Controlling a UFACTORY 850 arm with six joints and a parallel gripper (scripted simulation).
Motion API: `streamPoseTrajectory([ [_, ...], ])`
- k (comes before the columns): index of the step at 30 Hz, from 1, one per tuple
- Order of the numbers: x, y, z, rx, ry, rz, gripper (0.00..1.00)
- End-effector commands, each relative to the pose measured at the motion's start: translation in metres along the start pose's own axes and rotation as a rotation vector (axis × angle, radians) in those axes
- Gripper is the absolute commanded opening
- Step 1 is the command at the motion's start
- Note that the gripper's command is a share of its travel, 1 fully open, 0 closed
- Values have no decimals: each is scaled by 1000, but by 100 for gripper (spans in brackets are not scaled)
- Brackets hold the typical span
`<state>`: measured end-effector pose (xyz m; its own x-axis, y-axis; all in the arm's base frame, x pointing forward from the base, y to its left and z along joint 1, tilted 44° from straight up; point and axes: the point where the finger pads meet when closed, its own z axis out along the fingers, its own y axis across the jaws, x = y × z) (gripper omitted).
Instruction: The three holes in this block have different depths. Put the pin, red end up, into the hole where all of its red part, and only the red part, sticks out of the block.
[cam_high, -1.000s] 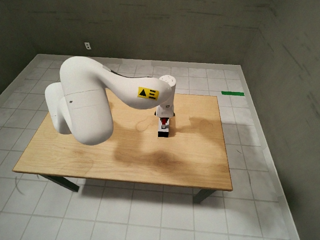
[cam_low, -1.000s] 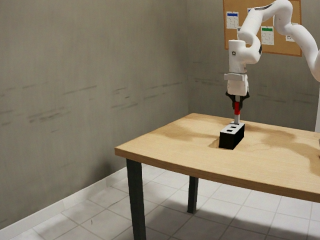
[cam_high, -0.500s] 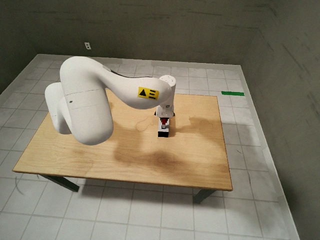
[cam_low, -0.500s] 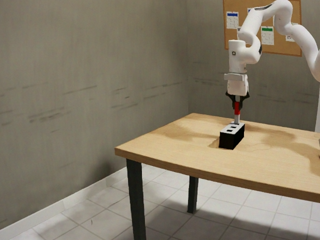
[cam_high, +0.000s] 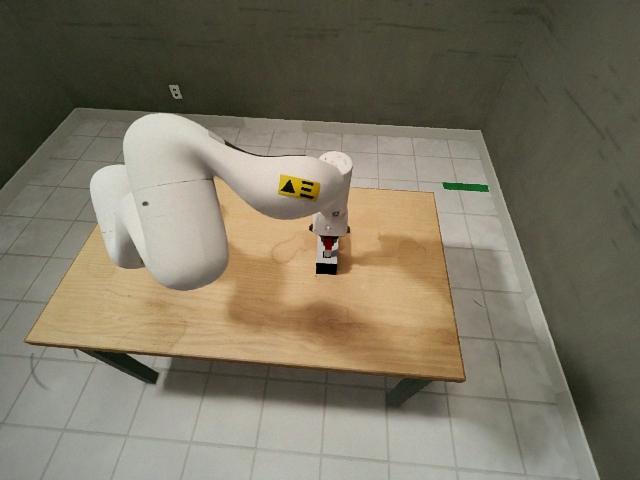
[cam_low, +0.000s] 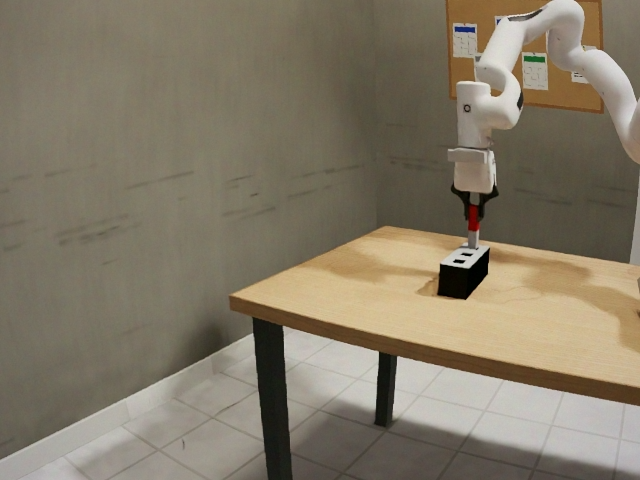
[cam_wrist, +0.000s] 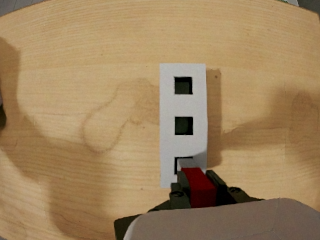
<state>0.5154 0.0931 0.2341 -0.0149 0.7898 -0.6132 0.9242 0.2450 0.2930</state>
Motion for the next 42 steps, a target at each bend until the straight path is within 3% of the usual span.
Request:
streamPoseTrajectory([
  [1, 0, 1, -1, -1, 0, 1, 0],
  [42, 0, 0, 4, -1, 1, 1, 0],
])
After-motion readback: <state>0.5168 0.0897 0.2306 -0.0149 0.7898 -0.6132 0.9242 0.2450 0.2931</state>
